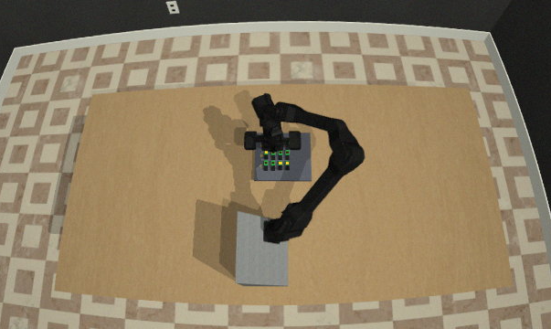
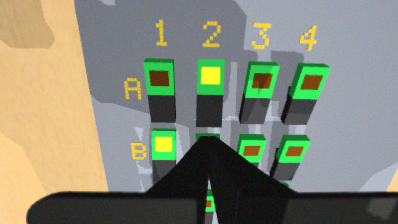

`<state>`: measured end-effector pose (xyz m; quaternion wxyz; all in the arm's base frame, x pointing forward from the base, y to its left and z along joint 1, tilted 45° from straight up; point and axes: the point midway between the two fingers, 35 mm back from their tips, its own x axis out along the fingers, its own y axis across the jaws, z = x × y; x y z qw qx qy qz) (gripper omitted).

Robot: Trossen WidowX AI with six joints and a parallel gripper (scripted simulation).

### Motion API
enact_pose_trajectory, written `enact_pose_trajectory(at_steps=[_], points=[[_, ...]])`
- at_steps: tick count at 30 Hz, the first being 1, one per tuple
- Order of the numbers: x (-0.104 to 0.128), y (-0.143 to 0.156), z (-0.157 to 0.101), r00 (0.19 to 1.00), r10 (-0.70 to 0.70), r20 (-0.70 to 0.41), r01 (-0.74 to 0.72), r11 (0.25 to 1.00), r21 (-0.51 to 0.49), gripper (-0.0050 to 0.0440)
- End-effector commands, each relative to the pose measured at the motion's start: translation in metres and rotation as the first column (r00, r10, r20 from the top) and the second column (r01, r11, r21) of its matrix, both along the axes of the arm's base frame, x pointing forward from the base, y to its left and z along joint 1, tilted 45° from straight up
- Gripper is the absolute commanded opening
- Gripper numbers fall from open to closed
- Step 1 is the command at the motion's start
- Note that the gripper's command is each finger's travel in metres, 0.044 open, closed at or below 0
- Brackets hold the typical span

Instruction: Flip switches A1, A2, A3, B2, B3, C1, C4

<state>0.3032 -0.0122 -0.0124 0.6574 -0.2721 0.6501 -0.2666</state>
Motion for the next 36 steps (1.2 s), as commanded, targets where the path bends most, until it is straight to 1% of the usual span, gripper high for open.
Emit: enact_pose_trajectory(at_steps=[1,20,22,26,28,33,36], points=[[0.000,-0.004,-0.003,1.000,-0.005,-0.004,0.005,1.000,-0.002,-0.0050],[0.000,-0.005,-0.004,1.000,-0.006,-0.004,0.006,1.000,-0.001,-0.0050],[0.006,0.005,0.008,1.000,-0.003,0.028,0.002,1.000,0.012,-0.0050],[0.005,0.042,0.044,0.998,0.010,0.059,-0.011,1.000,0.022,-0.0050],[0.002,0.047,0.050,0.999,0.011,0.048,-0.012,1.000,0.017,-0.0050],[0.001,0.047,0.048,0.999,0.012,0.040,-0.012,1.000,0.012,-0.0050],[-0.003,0.033,0.057,1.000,0.014,0.028,-0.014,1.000,0.001,-0.0050]])
